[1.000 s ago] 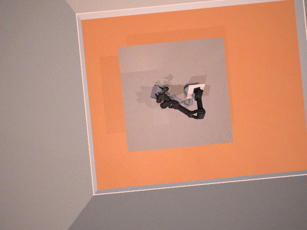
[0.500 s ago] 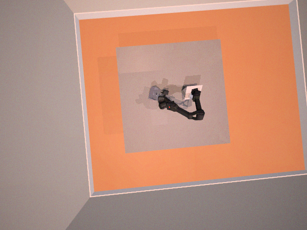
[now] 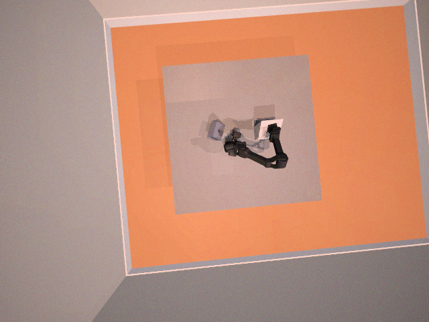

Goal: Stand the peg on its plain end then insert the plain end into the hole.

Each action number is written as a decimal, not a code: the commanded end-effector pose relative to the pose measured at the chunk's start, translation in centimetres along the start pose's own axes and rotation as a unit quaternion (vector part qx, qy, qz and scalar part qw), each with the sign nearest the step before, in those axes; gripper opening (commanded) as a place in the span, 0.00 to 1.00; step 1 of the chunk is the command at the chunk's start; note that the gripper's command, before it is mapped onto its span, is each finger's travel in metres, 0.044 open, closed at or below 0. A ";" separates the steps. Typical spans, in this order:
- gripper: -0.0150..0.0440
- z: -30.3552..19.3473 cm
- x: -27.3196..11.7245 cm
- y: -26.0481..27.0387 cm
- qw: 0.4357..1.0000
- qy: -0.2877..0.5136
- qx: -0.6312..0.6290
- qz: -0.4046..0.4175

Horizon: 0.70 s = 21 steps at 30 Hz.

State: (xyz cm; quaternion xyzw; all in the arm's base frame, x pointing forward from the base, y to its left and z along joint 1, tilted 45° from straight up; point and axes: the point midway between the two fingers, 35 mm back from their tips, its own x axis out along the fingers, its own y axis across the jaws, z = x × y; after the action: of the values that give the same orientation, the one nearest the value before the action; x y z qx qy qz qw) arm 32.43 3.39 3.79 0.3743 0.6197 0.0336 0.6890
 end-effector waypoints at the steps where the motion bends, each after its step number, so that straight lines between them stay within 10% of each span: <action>1: 1.00 -1.7 -0.6 1.6 0.998 0.044 0.009 0.044; 21: 1.00 -3.3 0.4 3.2 0.993 0.083 0.022 0.082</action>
State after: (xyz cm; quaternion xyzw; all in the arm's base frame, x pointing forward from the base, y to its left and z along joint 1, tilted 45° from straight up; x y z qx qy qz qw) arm 30.96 7.02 5.94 0.4331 0.6392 0.1077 0.6263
